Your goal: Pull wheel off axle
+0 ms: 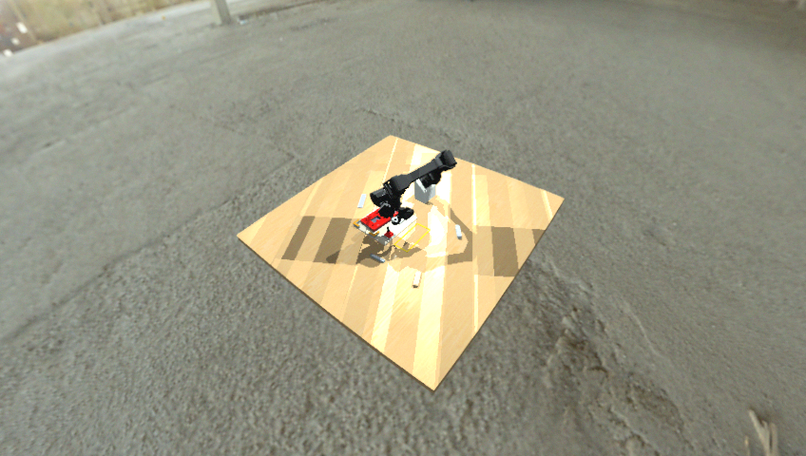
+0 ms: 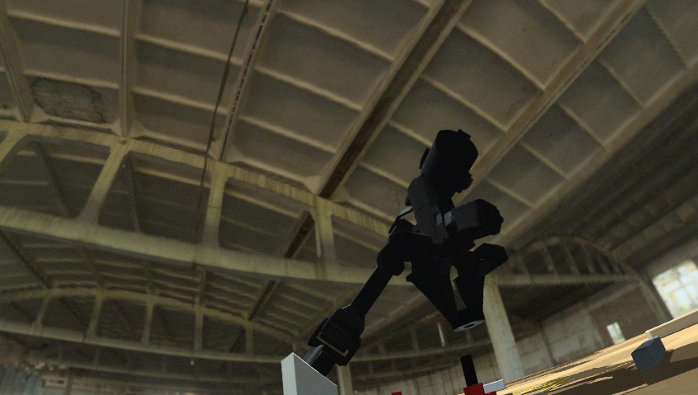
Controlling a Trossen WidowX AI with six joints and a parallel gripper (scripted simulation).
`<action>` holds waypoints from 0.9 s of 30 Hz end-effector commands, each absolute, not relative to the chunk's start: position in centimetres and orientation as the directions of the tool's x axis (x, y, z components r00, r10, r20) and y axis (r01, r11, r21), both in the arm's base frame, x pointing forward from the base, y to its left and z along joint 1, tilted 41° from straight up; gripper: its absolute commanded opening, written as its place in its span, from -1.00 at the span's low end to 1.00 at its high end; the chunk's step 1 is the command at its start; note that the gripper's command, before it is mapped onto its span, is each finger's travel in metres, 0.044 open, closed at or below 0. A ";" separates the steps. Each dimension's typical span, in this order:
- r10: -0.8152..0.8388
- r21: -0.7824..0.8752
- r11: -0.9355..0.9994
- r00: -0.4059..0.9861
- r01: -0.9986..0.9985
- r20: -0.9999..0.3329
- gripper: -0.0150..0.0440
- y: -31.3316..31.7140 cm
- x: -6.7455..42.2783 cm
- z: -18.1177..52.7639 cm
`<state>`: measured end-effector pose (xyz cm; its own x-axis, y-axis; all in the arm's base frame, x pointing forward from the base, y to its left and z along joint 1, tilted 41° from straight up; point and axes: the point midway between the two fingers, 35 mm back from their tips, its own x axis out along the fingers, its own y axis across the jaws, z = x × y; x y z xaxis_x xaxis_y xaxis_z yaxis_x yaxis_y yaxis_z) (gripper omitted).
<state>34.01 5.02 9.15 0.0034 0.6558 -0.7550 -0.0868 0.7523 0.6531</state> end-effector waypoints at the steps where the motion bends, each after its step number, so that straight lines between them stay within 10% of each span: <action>1: 0.658 0.656 0.750 0.003 -0.080 -0.753 -0.49 6.1 32.9 10.3; 27: 0.661 0.658 0.748 0.003 -0.083 -0.751 -0.49 11.0 29.3 11.2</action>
<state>29.28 10.52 11.76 0.0047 0.6589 -0.7522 -0.0895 0.7495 0.6559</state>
